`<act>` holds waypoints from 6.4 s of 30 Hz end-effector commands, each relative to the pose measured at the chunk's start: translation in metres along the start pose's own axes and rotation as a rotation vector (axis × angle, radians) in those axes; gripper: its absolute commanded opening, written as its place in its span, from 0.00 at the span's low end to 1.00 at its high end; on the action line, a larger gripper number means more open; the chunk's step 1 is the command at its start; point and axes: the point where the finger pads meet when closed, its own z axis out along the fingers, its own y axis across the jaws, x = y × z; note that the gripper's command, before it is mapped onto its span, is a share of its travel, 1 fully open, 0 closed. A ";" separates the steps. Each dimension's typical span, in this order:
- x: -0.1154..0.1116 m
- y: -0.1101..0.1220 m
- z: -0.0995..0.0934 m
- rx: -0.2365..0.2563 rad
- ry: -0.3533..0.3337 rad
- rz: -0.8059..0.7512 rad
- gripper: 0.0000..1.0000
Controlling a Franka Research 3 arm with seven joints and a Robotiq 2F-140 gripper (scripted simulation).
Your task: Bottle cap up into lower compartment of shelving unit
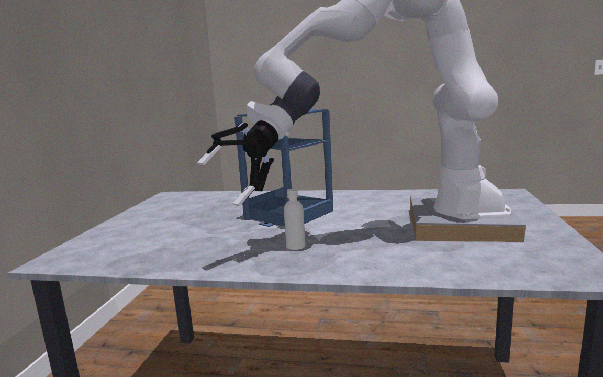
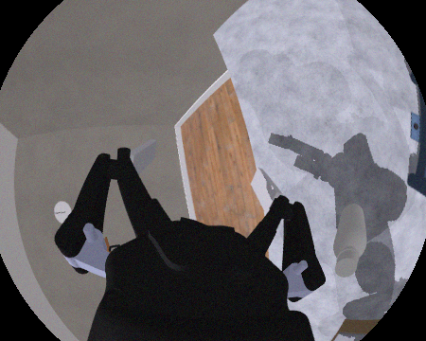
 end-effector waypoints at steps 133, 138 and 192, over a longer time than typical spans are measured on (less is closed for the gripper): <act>-0.028 0.008 -0.193 -0.601 -0.621 -1.275 1.00; -0.029 0.019 -0.200 -0.645 -0.667 -1.371 1.00; -0.031 0.054 -0.217 -1.004 -0.883 -1.809 0.46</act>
